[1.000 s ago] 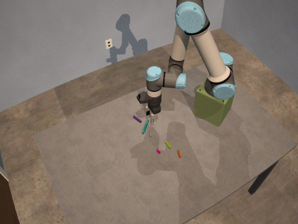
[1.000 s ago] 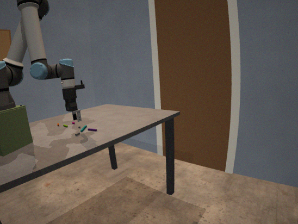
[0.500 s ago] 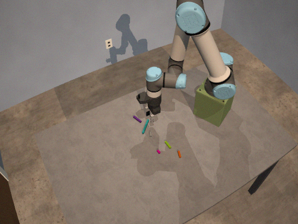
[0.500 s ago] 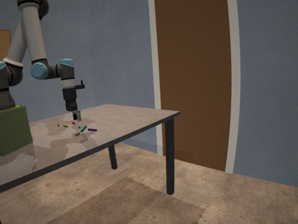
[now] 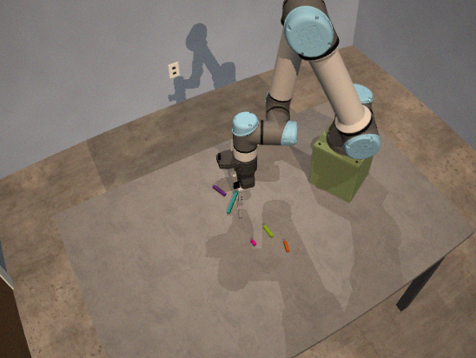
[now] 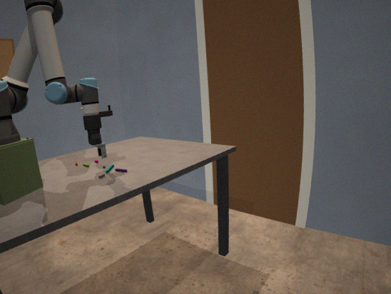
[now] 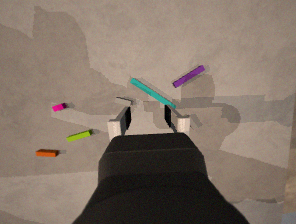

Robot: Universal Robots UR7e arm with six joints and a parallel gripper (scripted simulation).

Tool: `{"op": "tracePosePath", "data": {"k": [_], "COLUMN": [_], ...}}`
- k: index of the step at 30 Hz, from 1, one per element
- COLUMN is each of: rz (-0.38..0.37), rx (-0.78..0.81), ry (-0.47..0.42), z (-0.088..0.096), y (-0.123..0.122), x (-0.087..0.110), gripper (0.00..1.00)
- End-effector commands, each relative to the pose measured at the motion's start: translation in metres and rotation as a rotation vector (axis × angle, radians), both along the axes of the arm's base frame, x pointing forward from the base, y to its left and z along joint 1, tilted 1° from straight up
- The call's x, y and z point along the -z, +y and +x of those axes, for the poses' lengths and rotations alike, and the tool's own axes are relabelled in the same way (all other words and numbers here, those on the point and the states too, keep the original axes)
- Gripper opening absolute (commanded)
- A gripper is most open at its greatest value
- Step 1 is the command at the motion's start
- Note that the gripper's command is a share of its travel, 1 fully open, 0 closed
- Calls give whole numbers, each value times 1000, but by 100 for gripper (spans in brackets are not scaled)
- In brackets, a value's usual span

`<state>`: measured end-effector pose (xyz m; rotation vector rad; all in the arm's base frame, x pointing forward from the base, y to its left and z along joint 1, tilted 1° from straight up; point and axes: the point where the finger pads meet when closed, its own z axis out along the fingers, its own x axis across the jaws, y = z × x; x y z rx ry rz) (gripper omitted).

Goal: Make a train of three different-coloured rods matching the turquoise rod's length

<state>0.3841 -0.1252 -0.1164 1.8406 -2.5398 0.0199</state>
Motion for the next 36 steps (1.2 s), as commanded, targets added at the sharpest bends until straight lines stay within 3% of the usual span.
{"op": "tracePosePath", "data": {"k": [1,9,22,36], "rz": [0,1,3,4], "rx": [112,279,691,1030], "ry": [-3,-5,-10,-15], "z": [9,21,43,53], "y": [10,26,72,119], "x": [-1,-1,-2,-4], "gripper": [100,100,100,100]}}
